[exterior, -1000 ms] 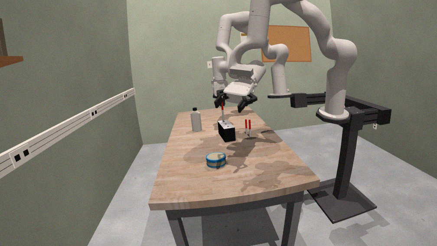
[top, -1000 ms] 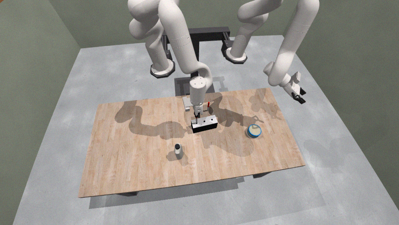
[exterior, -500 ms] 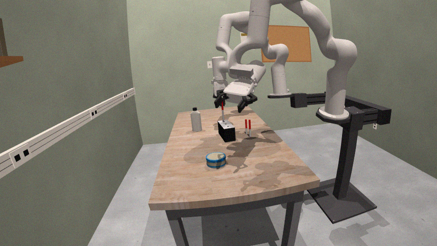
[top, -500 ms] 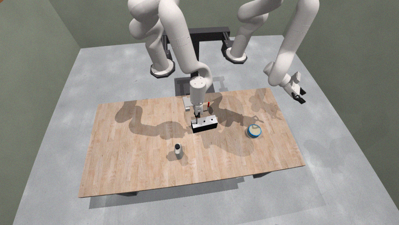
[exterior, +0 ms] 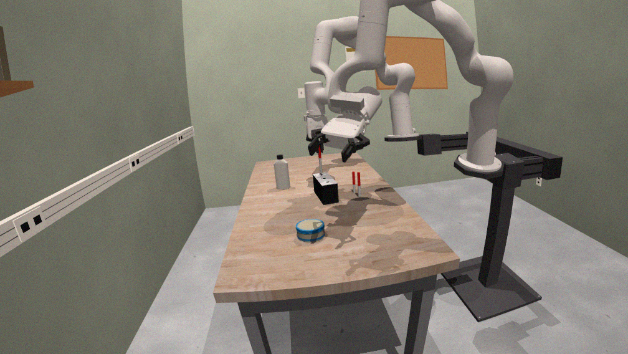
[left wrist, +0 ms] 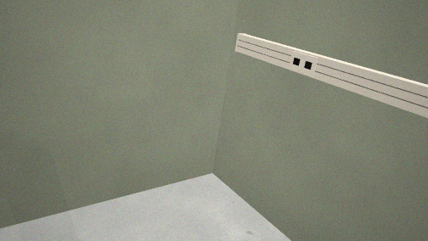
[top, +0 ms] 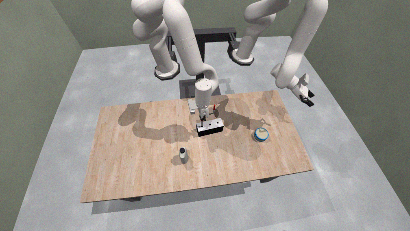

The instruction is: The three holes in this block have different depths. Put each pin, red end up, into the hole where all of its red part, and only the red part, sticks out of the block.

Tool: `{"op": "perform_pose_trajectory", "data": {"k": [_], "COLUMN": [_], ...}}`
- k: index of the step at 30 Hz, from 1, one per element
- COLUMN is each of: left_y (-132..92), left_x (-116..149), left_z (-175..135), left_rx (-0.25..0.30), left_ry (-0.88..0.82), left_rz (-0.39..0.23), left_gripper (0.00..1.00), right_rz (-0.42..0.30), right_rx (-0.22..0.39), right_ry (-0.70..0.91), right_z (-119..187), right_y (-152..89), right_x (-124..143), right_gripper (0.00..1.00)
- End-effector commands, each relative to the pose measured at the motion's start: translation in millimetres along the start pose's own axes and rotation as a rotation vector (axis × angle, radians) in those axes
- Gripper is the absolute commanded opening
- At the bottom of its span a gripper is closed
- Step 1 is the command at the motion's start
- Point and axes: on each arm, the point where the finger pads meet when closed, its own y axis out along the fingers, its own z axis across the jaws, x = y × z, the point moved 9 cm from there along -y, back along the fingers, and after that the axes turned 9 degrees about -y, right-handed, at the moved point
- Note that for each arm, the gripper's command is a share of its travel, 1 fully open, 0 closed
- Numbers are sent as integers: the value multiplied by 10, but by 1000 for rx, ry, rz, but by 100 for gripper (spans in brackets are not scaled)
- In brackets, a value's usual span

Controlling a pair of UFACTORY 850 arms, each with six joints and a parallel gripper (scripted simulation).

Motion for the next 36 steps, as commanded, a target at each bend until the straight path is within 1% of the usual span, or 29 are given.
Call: {"op": "perform_pose_trajectory", "data": {"k": [1, 24, 27, 36], "left_y": [1, 1, 1, 1], "left_x": [-8, -8, -8, -8], "left_z": [6, 6, 6, 6], "left_rx": [1, 1, 1, 1], "left_ry": [-1, -1, -1, -1], "left_rz": [2, 2, 2, 2], "left_gripper": [100, 100, 100, 100], "right_rz": [0, 0, 1, 1], "right_rx": [-2, -2, -1, -1], "right_ry": [0, 0, 0, 0], "right_z": [-8, -8, -8, -8], "right_y": [-9, -9, 31, 31], "right_x": [1, 1, 3, 3], "right_gripper": [0, 0, 0, 0]}}
